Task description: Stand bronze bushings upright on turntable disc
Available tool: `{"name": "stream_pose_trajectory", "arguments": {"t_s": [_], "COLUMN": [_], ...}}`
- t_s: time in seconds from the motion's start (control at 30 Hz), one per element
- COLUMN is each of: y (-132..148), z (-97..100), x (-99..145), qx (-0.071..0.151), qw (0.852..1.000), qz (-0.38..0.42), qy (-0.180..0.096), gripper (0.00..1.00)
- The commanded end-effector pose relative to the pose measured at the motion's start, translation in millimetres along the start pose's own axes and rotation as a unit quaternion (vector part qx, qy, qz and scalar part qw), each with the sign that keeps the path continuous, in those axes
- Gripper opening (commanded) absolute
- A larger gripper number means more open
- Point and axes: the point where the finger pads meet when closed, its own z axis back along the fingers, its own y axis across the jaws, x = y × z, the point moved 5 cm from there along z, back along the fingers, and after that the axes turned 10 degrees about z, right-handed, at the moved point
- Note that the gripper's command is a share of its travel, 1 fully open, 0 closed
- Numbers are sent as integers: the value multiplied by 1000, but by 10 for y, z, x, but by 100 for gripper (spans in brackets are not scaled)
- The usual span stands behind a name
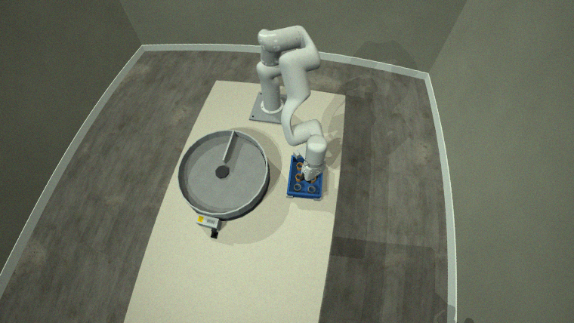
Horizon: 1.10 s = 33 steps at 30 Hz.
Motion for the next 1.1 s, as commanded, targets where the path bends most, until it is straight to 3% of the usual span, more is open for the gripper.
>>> {"name": "stream_pose_trajectory", "arguments": {"t_s": [0.0,0.83,1.07], "y": [-4,-4,-3], "z": [12,51,242], "x": [10,10,11], "qx": [-1,-1,-1], "qw": [1000,1000,1000], "qz": [0,0,0], "qy": [-2,-2,-2], "gripper": [0,0,0]}}
